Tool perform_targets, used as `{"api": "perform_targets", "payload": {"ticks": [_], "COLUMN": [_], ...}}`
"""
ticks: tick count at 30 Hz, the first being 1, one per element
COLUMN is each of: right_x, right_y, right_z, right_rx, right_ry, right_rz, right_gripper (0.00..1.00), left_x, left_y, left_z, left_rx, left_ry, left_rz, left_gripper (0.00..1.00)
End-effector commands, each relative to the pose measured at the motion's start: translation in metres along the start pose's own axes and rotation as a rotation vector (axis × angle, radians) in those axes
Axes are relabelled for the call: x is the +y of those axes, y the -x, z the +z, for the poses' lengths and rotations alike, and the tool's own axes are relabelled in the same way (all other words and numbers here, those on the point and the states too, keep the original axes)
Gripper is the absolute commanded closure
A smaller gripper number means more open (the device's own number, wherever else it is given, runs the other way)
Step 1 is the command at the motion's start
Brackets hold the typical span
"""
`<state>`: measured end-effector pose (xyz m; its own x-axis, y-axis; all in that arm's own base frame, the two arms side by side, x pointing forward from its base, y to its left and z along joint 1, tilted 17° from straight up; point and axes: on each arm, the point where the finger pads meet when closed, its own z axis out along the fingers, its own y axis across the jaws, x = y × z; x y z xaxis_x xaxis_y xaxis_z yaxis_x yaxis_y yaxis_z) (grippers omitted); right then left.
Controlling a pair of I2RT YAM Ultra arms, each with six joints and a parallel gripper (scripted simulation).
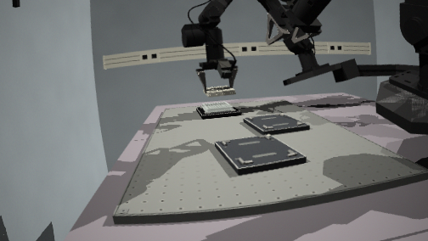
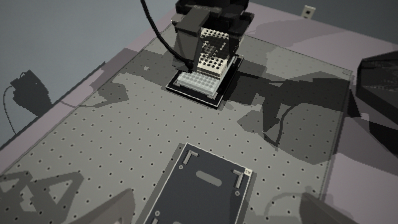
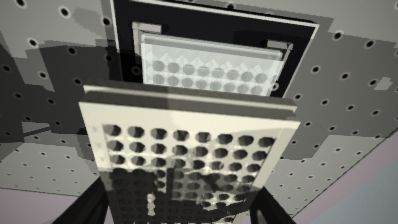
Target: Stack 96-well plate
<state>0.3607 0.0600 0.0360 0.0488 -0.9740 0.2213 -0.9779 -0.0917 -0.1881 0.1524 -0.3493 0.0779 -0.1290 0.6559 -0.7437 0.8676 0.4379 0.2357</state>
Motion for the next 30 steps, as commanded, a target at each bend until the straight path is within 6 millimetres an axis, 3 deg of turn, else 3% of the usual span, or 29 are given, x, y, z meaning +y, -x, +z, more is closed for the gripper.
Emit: {"api": "perform_targets", "payload": {"ticks": [1,9,13,15,19,30], "right_x": [-0.014,-0.025,-0.037,-0.037,-0.020,-0.024], "right_y": [0.005,0.014,0.018,0.018,0.014,0.013], "right_z": [-0.021,-0.028,-0.014,-0.014,0.005,0.000], "right_rx": [-0.035,-0.039,-0.062,-0.062,-0.041,-0.043], "right_ry": [-0.046,-0.054,-0.108,-0.108,-0.046,-0.062], "right_rz": [-0.009,-0.007,-0.009,-0.009,-0.010,-0.005], "right_gripper": [0.21,0.21,0.21,0.21,0.21,0.21], "left_x": [-0.010,-0.010,-0.010,-0.010,-0.009,-0.009], "left_y": [0.018,0.018,0.018,0.018,0.018,0.018], "left_z": [0.002,0.002,0.002,0.002,0.002,0.002], "left_rx": [-0.085,-0.086,-0.086,-0.086,-0.085,-0.085], "left_ry": [-0.042,-0.042,-0.042,-0.042,-0.041,-0.041], "left_rz": [0.011,0.011,0.011,0.011,0.011,0.011], "left_gripper": [0.00,0.00,0.00,0.00,0.00,0.00]}}
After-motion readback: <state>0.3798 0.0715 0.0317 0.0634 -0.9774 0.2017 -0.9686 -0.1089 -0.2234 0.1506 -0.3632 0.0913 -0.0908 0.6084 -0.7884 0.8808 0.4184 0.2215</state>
